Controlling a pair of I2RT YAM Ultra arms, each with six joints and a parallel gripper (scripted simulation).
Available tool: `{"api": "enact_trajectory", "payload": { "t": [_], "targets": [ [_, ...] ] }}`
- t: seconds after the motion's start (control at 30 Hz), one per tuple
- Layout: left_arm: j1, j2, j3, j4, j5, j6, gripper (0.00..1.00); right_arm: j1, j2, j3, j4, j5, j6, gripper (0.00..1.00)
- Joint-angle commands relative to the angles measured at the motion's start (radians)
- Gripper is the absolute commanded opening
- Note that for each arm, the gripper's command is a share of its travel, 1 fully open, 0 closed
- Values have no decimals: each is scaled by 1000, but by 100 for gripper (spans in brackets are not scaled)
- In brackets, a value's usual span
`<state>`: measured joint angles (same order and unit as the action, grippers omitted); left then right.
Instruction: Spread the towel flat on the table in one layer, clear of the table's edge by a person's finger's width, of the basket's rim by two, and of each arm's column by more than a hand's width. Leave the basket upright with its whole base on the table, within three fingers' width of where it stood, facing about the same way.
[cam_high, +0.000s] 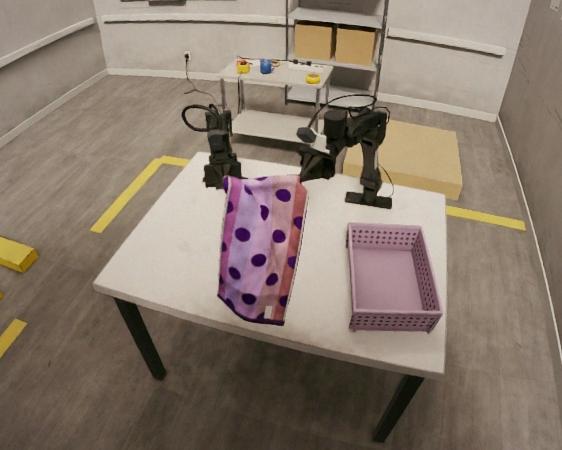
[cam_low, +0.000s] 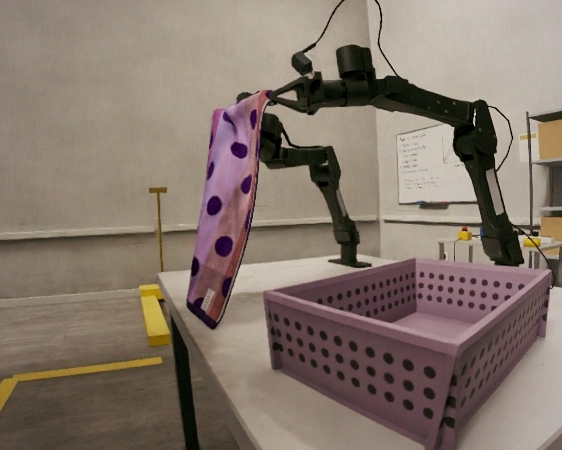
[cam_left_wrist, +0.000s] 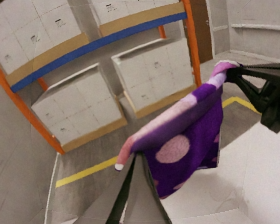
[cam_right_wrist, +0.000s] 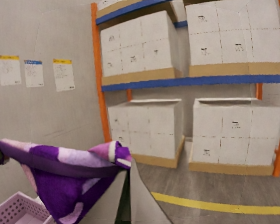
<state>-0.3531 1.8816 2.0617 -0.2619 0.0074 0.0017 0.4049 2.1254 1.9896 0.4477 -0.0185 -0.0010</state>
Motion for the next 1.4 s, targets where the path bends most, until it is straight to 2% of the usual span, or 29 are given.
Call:
{"api": "enact_trajectory", "payload": {
  "t": [0.0, 1.37],
  "targets": [
    [9, -39, -48, 64, -18, -6, 0, -14, -50, -17, -19, 25, 5, 0],
    [9, -28, -35, 73, -18, -6, 0, -14, -59, -6, 7, 25, 6, 0]
  ]
}}
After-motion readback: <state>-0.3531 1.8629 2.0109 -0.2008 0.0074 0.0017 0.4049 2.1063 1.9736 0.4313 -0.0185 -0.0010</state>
